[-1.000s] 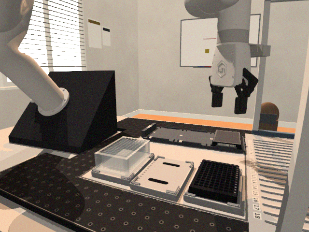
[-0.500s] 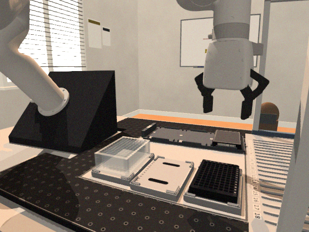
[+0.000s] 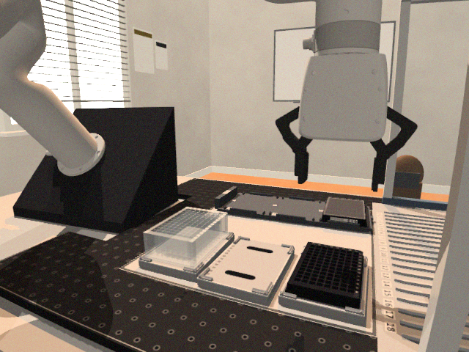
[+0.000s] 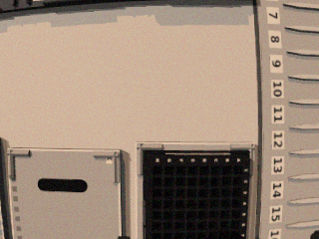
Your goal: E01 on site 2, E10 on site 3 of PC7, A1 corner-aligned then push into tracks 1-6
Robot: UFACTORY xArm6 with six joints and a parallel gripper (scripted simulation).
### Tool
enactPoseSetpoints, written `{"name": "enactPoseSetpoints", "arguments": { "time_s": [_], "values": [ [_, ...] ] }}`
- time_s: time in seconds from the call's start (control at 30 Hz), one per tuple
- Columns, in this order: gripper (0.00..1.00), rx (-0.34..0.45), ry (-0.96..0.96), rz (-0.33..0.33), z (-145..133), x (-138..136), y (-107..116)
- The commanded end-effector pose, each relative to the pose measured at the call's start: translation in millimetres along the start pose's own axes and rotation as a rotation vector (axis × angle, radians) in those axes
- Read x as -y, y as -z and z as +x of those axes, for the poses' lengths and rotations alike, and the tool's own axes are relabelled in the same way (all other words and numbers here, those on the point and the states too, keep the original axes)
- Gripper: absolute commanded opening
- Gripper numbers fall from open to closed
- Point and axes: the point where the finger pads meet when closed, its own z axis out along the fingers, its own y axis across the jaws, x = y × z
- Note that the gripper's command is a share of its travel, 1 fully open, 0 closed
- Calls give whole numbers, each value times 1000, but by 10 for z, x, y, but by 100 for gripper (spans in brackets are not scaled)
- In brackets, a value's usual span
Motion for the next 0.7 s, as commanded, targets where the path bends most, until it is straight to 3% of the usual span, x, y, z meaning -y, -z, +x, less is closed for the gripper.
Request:
{"name": "enactPoseSetpoints", "arguments": {
  "time_s": [0.0, 0.67],
  "values": [
    [100, -4, 2, -4, -202, -18, 24],
    [100, -4, 2, -4, -205, -18, -60]
  ]
}}
